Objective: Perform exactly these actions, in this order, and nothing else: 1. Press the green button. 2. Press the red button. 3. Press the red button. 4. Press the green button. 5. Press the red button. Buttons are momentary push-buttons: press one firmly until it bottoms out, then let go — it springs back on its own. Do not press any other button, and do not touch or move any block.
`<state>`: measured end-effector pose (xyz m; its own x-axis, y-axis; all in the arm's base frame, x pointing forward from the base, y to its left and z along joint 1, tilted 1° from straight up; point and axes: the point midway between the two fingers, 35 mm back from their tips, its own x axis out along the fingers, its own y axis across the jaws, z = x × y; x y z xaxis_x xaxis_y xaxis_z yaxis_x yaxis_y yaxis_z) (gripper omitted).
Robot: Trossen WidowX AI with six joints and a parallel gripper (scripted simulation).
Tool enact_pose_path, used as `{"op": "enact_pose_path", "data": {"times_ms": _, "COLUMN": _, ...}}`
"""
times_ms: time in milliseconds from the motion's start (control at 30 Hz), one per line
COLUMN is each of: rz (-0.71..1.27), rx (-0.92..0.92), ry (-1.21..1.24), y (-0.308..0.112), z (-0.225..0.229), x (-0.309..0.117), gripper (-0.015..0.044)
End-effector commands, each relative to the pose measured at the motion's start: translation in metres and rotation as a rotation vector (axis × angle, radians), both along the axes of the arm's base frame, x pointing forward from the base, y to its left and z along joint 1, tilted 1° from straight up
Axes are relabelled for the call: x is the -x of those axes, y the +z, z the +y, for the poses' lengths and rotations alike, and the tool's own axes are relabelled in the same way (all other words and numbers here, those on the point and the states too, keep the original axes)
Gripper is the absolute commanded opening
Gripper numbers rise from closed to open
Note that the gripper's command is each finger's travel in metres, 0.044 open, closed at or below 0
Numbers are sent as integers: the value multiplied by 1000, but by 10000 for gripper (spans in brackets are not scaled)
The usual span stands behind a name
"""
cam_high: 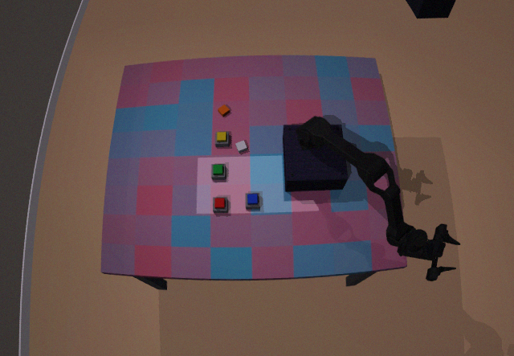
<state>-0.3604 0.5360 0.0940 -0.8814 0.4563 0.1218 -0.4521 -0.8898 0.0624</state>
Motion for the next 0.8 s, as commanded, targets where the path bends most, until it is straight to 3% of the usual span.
{"op": "enact_pose_path", "data": {"times_ms": 0, "rz": -1, "rx": 3, "ry": -5, "y": 0, "z": 2, "x": -2, "gripper": 400}}
{"op": "enact_pose_path", "data": {"times_ms": 433, "rz": -73, "rx": 225, "ry": -393, "y": -16, "z": 80, "x": -185, "gripper": 400}}
{"op": "enact_pose_path", "data": {"times_ms": 767, "rz": -93, "rx": 448, "ry": -708, "y": -25, "z": 90, "x": -347, "gripper": 400}}
